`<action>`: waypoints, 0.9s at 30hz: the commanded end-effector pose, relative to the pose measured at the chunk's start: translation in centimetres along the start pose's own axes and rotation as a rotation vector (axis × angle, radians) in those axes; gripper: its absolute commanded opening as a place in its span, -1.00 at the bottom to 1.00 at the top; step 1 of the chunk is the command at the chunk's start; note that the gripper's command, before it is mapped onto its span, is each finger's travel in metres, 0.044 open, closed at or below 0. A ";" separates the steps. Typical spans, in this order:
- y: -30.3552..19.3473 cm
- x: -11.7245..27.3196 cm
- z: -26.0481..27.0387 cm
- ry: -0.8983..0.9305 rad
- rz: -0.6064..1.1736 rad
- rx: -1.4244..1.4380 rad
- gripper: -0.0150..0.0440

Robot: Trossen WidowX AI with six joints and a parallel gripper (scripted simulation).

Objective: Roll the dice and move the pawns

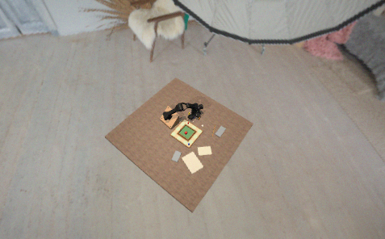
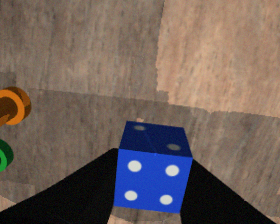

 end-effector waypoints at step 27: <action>0.4 12.3 0.2 0.002 -0.005 0.022 -0.49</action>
Point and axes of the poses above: the point midway between the two fingers, 35 mm back from their tips, its own x axis back along the fingers, its own z axis across the jaws, y = z × x, the point moved 10 cm from there along x, back along the fingers, and after that the axes turned 14 degrees about x, right-handed, at the moved point
